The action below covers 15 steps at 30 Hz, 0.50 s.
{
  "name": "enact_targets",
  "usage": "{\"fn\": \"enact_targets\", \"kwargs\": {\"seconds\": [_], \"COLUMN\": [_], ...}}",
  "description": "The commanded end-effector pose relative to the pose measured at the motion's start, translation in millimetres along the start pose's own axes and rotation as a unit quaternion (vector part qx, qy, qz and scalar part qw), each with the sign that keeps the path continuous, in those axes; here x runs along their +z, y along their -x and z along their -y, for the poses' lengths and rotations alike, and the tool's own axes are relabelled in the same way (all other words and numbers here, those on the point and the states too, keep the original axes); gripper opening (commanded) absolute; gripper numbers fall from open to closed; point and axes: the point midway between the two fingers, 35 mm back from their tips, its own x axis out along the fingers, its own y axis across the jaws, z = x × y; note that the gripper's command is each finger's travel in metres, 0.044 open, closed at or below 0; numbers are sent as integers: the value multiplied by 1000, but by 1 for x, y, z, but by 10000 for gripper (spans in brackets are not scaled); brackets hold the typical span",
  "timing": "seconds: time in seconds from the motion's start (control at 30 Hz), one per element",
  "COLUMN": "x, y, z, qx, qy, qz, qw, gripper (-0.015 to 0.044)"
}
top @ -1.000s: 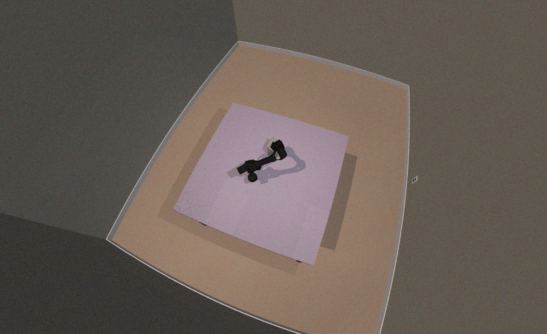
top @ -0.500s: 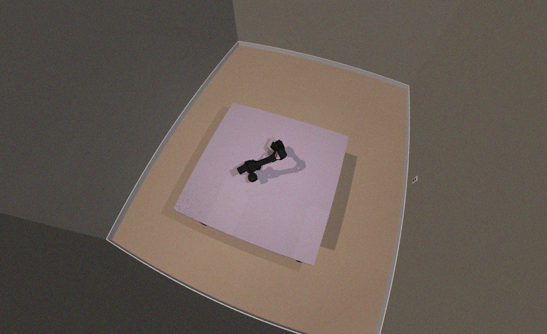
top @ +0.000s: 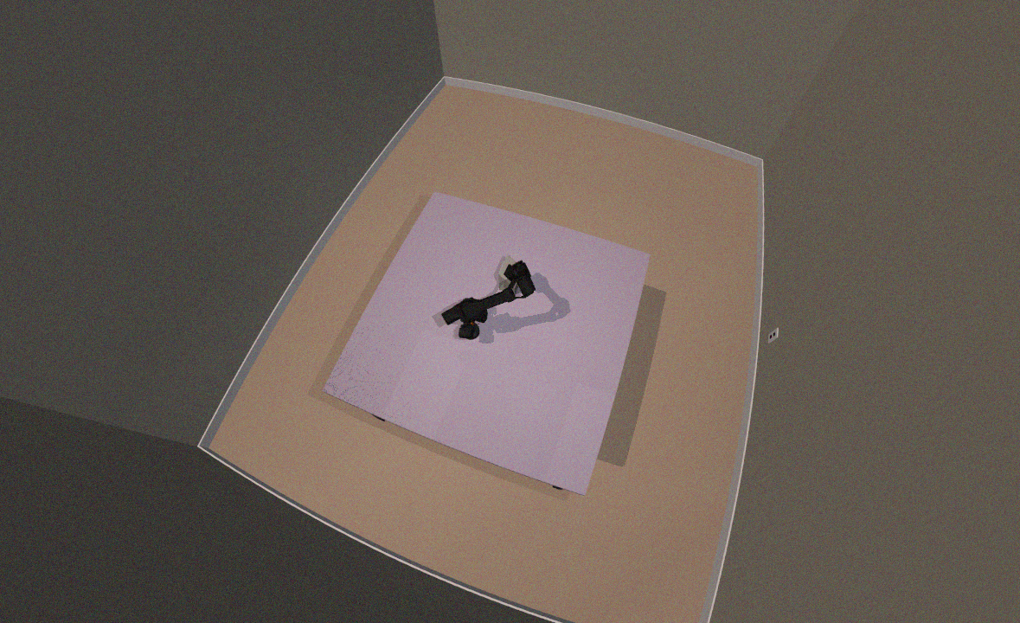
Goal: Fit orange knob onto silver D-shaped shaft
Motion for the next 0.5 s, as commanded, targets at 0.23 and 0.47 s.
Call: {"fn": "enact_targets", "kwargs": {"seconds": [0.23,0.47], "x": [0,-1], "y": [-2,-2], "z": [0,1], "qx": [-1,-1], "qy": [-366,-579], "qz": [-1,-1], "qw": [931,815], "gripper": [0,0]}}
